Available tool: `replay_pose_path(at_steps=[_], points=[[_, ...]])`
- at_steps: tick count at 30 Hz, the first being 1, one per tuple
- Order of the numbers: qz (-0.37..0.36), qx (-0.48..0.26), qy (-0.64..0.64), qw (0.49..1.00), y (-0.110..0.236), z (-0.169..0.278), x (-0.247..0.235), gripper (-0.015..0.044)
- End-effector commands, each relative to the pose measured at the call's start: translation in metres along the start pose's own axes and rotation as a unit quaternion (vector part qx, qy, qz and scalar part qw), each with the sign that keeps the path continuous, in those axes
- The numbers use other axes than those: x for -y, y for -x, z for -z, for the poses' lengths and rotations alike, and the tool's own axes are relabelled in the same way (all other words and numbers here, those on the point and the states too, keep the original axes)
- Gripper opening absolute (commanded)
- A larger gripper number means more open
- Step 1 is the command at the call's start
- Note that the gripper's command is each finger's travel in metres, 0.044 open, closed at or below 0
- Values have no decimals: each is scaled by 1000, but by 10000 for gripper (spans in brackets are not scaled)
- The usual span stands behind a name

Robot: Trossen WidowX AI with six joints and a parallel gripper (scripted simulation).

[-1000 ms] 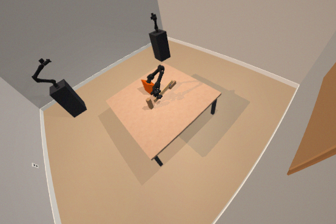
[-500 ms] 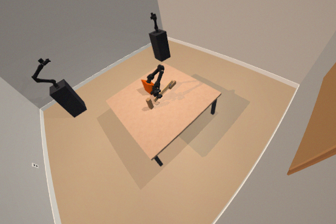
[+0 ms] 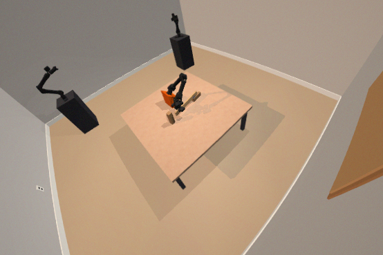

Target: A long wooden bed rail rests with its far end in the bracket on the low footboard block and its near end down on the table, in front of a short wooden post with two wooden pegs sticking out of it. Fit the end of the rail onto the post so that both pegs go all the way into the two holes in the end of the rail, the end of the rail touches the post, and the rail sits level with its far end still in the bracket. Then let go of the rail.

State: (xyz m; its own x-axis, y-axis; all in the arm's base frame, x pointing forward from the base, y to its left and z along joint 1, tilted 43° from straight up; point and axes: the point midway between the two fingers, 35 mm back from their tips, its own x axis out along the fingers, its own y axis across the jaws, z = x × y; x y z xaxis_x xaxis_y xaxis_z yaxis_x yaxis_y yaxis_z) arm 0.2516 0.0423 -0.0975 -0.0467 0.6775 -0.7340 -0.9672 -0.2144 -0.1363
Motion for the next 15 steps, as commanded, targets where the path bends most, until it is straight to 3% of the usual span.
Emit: replay_pose_path(at_steps=[1,15], points=[[4,1,1,1000,4,0,2,0],[4,1,1,1000,11,0,1,0]])
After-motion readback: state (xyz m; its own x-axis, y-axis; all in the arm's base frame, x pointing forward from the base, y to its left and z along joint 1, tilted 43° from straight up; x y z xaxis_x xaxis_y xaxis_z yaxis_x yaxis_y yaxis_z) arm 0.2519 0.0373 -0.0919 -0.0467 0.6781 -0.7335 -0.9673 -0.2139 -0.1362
